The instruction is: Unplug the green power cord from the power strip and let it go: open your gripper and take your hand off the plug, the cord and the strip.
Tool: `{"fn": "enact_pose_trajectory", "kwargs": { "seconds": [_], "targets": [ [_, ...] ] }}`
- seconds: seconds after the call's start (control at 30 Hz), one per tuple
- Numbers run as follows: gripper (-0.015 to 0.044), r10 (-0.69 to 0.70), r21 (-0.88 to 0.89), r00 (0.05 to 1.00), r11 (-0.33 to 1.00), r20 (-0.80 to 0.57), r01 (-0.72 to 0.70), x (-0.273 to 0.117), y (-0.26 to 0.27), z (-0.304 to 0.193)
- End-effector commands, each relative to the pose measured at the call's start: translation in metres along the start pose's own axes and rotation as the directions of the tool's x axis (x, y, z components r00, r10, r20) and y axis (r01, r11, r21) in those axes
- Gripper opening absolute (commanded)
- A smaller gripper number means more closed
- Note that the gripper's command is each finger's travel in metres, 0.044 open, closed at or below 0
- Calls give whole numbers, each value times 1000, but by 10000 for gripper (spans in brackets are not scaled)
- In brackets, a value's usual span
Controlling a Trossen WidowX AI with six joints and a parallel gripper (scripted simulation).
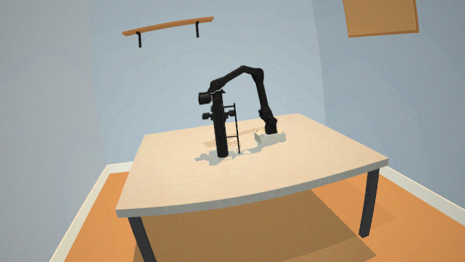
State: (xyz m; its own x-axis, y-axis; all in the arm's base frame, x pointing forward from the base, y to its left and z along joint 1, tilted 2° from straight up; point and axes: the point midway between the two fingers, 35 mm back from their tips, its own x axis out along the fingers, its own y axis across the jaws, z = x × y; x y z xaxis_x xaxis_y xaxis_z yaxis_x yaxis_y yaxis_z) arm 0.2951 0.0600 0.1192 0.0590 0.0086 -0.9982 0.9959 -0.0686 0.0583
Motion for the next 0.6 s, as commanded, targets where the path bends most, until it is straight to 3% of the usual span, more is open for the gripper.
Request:
{"fn": "enact_pose_trajectory", "kwargs": {
  "seconds": [0.0, 0.57],
  "targets": [
    [0, 4, 4, 1000, 1000, 15, -4, 0, 2, 12],
    [0, 3, 5, 1000, 1000, 19, -3, 0, 2, 40]
  ]
}}
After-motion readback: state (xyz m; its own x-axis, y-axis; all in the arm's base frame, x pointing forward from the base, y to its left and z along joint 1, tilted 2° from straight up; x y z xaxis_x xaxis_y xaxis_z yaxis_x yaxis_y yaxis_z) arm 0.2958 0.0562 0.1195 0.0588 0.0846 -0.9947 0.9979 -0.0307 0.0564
